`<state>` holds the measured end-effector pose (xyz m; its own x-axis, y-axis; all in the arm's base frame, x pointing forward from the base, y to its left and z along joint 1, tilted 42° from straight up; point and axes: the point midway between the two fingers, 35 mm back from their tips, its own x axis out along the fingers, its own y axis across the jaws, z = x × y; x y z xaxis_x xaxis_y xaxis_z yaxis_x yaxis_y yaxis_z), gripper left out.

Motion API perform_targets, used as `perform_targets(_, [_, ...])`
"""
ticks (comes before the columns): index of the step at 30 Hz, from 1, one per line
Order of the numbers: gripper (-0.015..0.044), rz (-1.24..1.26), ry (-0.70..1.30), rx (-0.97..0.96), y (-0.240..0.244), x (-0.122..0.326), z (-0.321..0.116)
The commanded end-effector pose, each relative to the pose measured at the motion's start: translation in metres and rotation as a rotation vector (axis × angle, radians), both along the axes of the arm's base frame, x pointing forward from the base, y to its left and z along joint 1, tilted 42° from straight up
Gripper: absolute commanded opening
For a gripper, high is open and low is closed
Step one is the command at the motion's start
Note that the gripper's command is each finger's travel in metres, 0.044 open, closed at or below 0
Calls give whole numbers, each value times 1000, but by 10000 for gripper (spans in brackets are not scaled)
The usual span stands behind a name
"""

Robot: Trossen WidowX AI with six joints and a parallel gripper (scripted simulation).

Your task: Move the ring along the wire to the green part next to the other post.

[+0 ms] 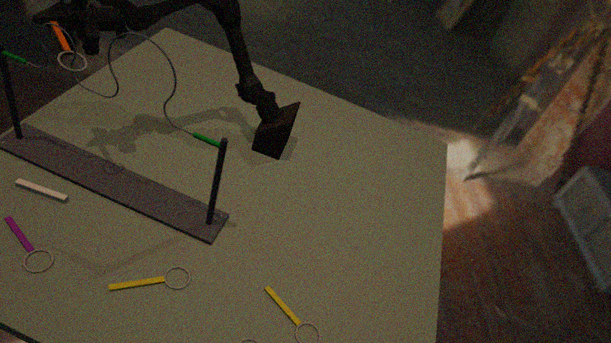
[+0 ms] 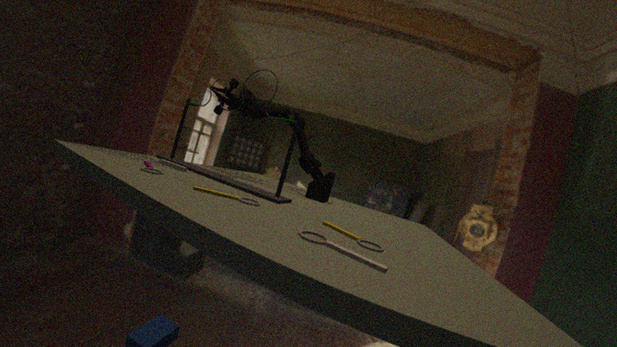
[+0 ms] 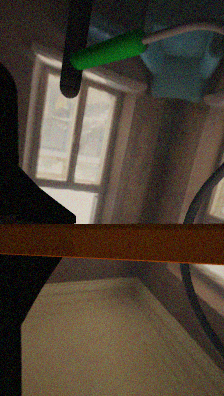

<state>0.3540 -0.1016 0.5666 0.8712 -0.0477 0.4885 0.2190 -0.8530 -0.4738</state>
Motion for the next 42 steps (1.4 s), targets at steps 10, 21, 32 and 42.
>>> perform_targets(10, [-150,16,32,149,-24,7,-15])
perform_targets(21, [-150,30,83,373,-49,14,-40])
perform_targets(32, [-150,46,144,637,-71,22,-76])
perform_targets(42, [-150,61,202,881,-82,27,-114])
